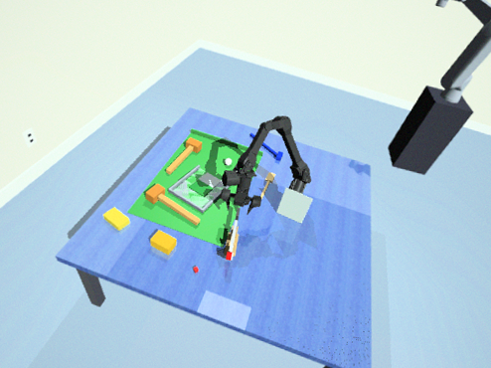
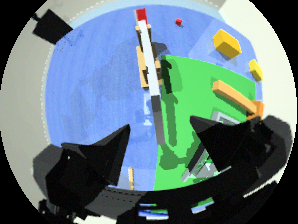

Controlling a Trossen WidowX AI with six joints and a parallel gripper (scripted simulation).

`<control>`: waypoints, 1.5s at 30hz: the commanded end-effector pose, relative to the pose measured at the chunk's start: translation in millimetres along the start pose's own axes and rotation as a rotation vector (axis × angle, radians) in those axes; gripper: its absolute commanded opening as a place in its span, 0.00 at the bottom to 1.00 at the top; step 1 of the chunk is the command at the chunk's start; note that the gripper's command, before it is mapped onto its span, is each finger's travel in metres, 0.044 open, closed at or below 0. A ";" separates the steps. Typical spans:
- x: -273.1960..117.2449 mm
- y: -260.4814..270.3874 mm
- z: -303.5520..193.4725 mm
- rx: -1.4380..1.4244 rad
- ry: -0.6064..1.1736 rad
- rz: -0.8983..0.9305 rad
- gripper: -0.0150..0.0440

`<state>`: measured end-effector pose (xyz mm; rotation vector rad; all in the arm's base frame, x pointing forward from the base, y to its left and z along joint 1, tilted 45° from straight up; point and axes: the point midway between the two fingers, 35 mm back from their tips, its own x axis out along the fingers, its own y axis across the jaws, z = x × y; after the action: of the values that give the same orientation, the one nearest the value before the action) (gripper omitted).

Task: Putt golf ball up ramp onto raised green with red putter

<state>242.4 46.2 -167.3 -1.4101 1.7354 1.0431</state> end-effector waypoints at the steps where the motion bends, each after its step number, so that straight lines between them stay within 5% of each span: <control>1: 7.2 2.0 -2.7 -0.007 0.009 0.002 1.00; 31: 47.9 2.6 -14.8 -0.006 0.011 0.002 1.00; 45: 45.3 0.1 -13.3 0.000 0.003 -0.002 0.38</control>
<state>232.8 13.8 -200.8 -1.4138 1.7365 1.0415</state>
